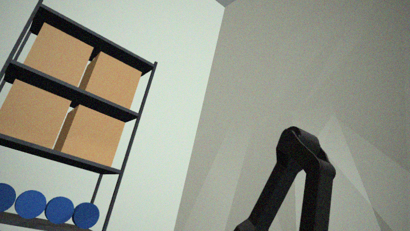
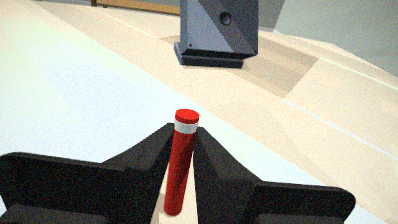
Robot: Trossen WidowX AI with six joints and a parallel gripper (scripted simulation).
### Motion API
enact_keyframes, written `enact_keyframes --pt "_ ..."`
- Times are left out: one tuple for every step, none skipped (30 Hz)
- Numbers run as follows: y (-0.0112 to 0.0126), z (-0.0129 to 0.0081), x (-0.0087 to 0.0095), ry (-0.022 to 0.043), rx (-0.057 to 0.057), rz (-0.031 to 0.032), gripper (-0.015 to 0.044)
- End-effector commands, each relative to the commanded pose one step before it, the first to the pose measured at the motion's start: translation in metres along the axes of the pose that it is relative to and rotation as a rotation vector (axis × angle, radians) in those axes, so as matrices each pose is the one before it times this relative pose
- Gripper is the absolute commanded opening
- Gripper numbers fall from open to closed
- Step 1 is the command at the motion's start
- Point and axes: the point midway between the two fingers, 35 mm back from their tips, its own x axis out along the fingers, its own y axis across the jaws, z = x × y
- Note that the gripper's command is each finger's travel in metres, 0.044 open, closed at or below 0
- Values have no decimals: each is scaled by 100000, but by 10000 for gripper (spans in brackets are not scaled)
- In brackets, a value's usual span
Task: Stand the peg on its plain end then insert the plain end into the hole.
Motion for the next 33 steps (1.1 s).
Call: enact_keyframes --pt "8 -94 5 93 139 -4 49" --pt "-2 19 -25 -16 -29 1 49" --pt "-3 28 -36 -25 -42 1 49" --pt "1 27 -43 -177 -163 49 49" --pt "-1 5 -21 -106 -36 24 49" --pt "-6 -3 -18 -67 -42 5 49" --pt "-8 -9 -19 -52 -59 0 49" --pt "-9 -14 -20 -50 -68 -2 49" --pt "-10 -17 -19 -51 -68 -2 49" --pt "-10 -19 -19 -52 -65 -2 49" --pt "-10 -22 -19 -54 -62 -2 49" --pt "-11 -24 -19 -56 -61 -3 49" --pt "-11 -27 -19 -58 -59 -3 49" --pt "-11 -29 -19 -60 -53 -2 49" --pt "-11 -31 -19 -63 -50 -3 49" --pt "-11 -21 -18 -66 -43 -2 49" --pt "-9 -16 -18 -91 -35 10 49" --pt "-7 -12 -18 -114 -37 21 49" --pt "-6 -11 -18 -126 -35 29 49" --pt "-5 -10 -18 -129 -39 31 49" --pt "-5 -9 -18 -131 -36 33 49" --pt "-5 -9 -18 -132 -36 34 49" --pt "-5 -9 -18 -132 -37 35 49" --pt "-4 -8 -18 -133 -35 37 49" --pt "-4 -8 -18 -133 -35 38 49" --pt "-4 -8 -18 -133 -38 39 49" --pt "-4 -8 -18 -134 -32 41 49" --pt "-4 -8 -18 -133 -41 40 49" --pt "-4 -8 -18 -134 -37 42 49" --pt "-4 -8 -18 -134 -37 44 49" --pt "-3 -8 -18 -134 -39 44 49" --pt "-3 -8 -18 -134 -39 45 49" --pt "-3 -8 -18 -134 -38 47 49"
